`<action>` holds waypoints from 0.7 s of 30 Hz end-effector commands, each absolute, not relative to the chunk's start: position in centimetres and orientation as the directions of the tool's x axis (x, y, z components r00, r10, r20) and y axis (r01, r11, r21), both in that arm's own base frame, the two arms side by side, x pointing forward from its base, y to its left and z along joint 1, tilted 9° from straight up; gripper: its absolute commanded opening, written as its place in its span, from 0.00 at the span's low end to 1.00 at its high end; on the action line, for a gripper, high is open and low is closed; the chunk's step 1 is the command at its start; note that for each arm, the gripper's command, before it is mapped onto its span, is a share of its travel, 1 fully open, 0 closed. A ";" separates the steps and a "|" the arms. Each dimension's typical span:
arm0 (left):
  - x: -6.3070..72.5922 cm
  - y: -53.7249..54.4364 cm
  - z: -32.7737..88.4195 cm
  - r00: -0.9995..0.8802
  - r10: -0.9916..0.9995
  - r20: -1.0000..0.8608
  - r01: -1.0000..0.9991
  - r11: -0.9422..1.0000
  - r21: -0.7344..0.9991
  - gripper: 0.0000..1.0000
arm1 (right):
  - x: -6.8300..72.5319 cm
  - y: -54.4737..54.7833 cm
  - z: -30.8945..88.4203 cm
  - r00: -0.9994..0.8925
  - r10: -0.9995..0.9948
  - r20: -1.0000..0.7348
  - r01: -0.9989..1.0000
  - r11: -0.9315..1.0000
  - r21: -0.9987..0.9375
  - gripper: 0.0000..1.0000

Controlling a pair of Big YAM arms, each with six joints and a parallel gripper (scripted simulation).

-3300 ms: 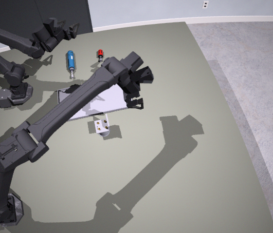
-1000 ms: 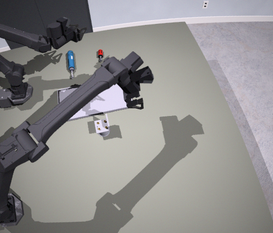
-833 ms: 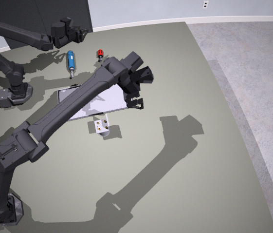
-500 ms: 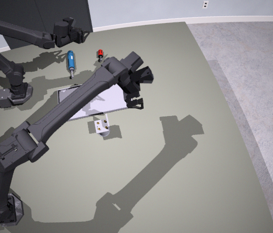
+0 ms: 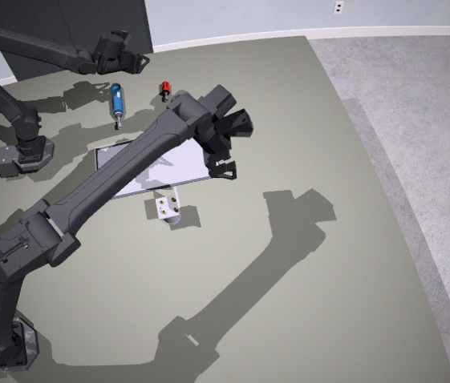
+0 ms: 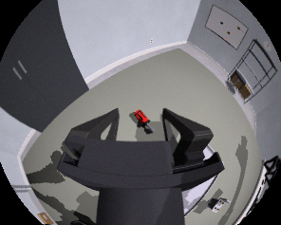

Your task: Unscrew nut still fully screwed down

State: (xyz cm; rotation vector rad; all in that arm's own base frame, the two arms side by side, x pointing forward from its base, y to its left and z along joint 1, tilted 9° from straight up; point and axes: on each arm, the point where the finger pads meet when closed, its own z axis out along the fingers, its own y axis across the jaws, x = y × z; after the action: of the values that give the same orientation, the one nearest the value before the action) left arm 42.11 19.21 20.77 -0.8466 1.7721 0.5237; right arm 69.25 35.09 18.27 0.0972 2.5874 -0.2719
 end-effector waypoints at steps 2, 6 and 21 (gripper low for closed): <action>43.0 21.1 21.6 -0.155 -0.380 -0.912 -0.786 0.607 -0.119 0.65 | 69.7 35.5 20.5 -0.836 0.027 -0.549 0.127 0.981 -0.145 1.00; 42.6 22.0 19.8 -0.178 -0.454 -0.873 -0.803 0.580 -0.138 0.65 | 69.7 35.5 20.5 -0.836 0.027 -0.549 0.127 0.981 -0.145 1.00; 40.7 23.8 15.6 -0.196 -0.645 -0.739 -0.861 0.474 -0.185 0.65 | 69.7 35.5 20.5 -0.836 0.027 -0.549 0.127 0.981 -0.145 1.00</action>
State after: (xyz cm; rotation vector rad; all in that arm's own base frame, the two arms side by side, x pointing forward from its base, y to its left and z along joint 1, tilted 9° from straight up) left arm 40.01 22.15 14.50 -1.1513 1.9713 0.3755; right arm 69.25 35.09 18.27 0.0972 2.5874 -0.2719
